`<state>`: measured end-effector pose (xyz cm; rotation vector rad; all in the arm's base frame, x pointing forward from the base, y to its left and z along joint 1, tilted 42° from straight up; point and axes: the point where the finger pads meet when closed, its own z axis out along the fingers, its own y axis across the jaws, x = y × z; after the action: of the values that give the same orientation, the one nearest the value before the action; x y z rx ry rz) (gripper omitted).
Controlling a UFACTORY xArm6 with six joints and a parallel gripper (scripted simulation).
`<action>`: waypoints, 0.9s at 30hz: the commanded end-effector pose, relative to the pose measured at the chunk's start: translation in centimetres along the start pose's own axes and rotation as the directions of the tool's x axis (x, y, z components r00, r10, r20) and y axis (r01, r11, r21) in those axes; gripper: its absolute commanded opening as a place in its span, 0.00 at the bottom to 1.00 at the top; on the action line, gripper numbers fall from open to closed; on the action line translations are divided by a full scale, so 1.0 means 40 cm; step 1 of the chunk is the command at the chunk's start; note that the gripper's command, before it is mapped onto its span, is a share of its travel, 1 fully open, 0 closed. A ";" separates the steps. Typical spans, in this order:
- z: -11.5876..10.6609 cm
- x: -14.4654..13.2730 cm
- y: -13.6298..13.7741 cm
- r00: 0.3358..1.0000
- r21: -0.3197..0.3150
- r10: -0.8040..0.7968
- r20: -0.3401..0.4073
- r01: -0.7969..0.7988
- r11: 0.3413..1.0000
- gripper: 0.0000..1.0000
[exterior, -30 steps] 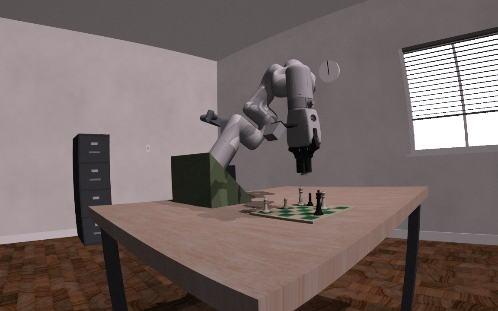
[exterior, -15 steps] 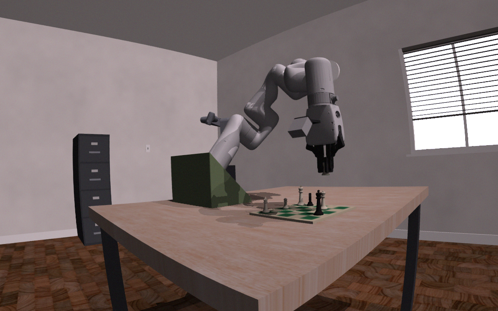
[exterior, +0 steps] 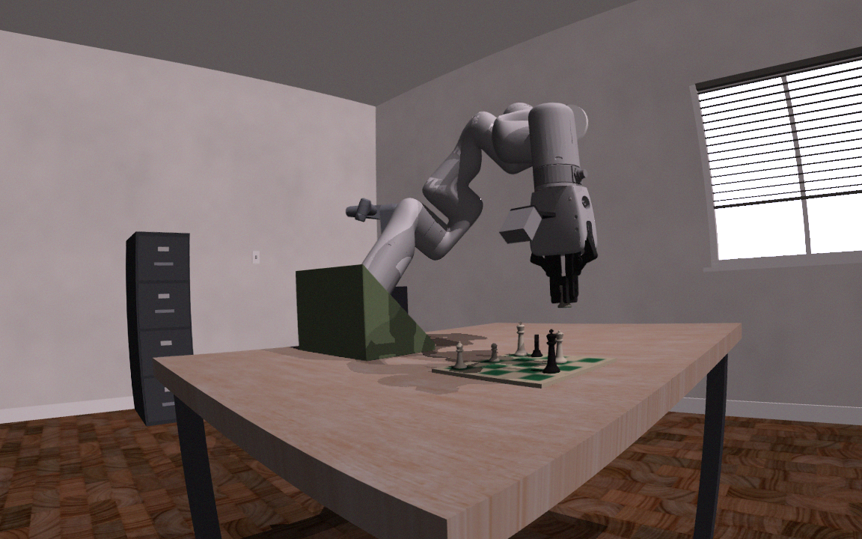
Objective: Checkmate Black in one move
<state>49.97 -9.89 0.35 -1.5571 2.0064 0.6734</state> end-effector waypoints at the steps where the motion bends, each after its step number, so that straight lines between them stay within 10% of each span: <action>1: 0.018 0.000 -0.003 1.000 0.003 -0.001 -0.001 0.001 1.000 0.00; 27: 0.217 0.001 -0.009 1.000 0.003 -0.001 -0.001 0.001 1.000 0.00</action>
<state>50.97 -4.34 -6.11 -1.5574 2.0063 0.6725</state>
